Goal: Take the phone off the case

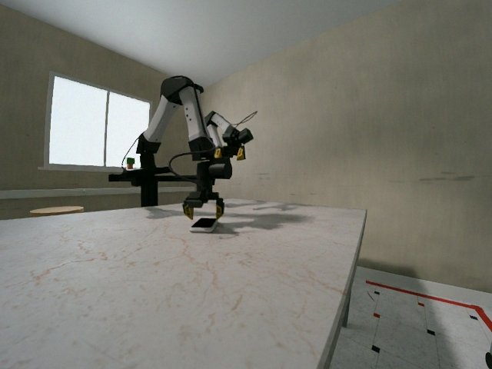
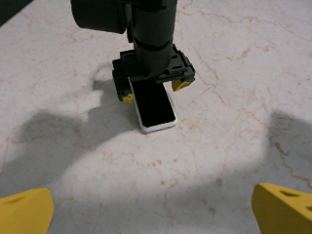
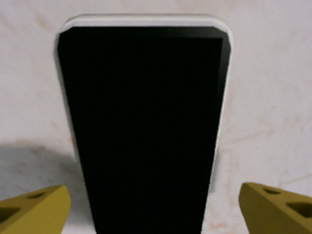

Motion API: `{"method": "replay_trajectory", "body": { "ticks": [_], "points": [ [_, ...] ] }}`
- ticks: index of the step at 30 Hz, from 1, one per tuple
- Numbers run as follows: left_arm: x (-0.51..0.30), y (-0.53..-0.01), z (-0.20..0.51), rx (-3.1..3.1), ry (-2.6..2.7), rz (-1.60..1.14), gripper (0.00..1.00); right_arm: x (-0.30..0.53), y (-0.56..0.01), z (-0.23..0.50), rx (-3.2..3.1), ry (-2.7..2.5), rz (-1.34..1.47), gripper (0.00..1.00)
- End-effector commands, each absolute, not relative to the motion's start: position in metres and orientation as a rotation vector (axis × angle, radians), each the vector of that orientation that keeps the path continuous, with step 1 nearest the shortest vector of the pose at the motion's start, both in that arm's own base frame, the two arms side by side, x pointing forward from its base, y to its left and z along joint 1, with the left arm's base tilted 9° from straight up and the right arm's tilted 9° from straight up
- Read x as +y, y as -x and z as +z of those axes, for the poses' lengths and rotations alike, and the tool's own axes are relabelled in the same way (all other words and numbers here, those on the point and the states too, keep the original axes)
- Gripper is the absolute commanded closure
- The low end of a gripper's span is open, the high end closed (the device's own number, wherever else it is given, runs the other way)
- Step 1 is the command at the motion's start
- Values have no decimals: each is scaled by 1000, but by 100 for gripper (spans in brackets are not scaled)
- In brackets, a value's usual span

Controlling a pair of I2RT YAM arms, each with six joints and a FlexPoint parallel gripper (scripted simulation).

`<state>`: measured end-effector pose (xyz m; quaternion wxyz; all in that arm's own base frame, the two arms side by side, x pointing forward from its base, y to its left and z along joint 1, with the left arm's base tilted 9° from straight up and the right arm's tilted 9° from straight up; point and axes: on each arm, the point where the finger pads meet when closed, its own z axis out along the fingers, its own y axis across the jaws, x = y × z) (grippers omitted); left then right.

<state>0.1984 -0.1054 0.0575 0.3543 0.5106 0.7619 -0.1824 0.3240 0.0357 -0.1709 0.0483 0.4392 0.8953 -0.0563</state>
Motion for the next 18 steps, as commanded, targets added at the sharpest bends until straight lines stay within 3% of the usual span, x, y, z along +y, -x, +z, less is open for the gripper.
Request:
{"method": "replay_trajectory", "body": {
  "ticks": [1, 6, 10, 18],
  "points": [
    [-108, -199, 61, 1937, -1343, -471, 0, 34, -335, -180, 2701, -1353, -148, 9],
    [-108, -199, 61, 1937, -1343, -471, 0, 33, -339, -187, 2708, -1350, -154, 6],
    [-108, -200, 62, 1935, -1341, -467, 0, 34, -340, -180, 2686, -1343, -143, 12],
    [-108, -200, 62, 1935, -1341, -467, 0, 35, -342, -175, 2680, -1340, -134, 34]
  ]
}}
